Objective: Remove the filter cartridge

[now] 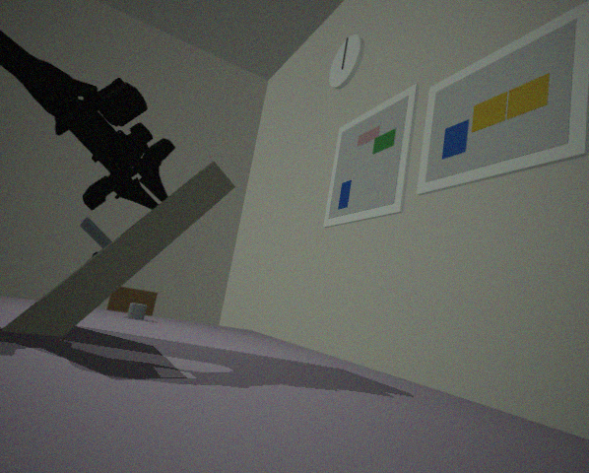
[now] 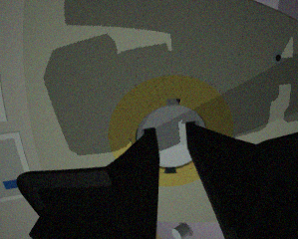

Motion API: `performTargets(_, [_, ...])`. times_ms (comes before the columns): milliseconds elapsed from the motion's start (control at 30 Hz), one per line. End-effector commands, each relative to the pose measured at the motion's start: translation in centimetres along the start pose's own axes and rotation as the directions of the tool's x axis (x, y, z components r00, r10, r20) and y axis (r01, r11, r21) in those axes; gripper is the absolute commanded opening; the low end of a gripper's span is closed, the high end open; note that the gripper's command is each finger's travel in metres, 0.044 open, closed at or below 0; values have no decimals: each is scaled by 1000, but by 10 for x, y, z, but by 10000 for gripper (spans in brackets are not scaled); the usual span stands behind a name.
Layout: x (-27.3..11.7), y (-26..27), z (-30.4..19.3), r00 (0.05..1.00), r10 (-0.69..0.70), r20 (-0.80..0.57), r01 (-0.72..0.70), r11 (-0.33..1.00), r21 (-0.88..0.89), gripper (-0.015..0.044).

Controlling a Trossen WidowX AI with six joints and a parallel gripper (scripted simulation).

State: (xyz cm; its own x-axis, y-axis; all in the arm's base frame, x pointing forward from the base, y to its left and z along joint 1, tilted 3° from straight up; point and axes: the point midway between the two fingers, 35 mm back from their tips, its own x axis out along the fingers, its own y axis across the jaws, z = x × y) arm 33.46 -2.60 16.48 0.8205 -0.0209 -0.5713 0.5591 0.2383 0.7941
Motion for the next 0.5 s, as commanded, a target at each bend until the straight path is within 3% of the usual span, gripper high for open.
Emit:
performTargets(0, [6, 0, 0, 1000, -2, -2, 1, 993, -122, 0])
performTargets(467, [6, -1, 0, 1000, -3, -2, 1, 826, -563, 0])
